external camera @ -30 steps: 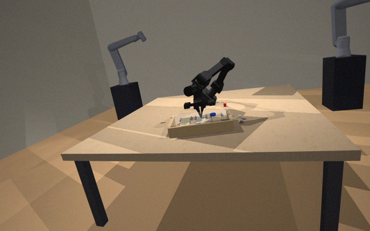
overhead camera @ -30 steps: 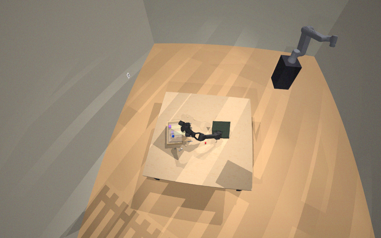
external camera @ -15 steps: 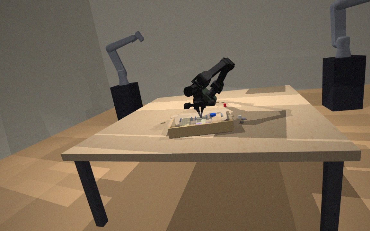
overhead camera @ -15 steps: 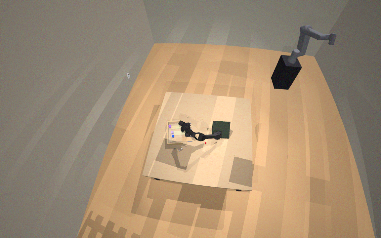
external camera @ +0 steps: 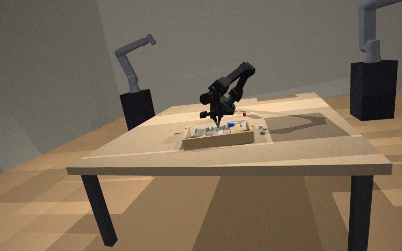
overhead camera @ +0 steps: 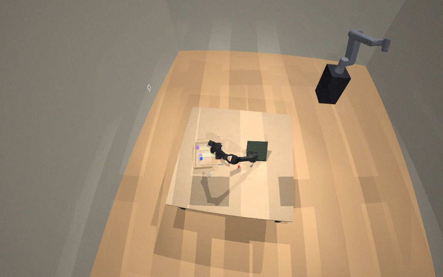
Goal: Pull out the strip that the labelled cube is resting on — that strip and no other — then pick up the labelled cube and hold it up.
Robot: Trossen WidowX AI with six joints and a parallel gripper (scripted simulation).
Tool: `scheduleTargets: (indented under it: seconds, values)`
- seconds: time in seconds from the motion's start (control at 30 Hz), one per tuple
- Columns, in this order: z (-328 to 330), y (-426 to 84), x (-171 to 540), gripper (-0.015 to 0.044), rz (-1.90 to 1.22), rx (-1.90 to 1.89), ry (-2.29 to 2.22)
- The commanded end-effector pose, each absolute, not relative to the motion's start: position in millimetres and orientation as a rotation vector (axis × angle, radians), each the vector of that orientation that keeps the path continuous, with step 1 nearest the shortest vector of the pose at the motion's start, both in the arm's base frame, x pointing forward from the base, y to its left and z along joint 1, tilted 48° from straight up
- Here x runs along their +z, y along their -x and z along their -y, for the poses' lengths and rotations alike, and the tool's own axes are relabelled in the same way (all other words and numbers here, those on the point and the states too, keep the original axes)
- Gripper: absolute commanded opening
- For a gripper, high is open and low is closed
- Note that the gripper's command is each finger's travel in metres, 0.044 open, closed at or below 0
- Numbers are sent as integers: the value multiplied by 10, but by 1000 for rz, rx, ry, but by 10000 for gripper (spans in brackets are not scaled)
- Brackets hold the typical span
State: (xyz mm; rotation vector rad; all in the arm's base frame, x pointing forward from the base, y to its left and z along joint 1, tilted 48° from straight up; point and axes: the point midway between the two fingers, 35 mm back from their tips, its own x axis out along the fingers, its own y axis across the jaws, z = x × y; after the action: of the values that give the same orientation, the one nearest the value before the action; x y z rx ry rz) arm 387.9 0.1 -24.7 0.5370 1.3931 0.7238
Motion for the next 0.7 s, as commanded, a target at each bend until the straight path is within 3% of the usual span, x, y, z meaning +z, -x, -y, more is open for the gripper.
scheduleTargets:
  seconds: [0.0, 0.67]
  values:
    - [-14, -3778, -285, 0, -1406, 728, -542]
    - [11, -3476, -335, 0, -1407, 728, -543]
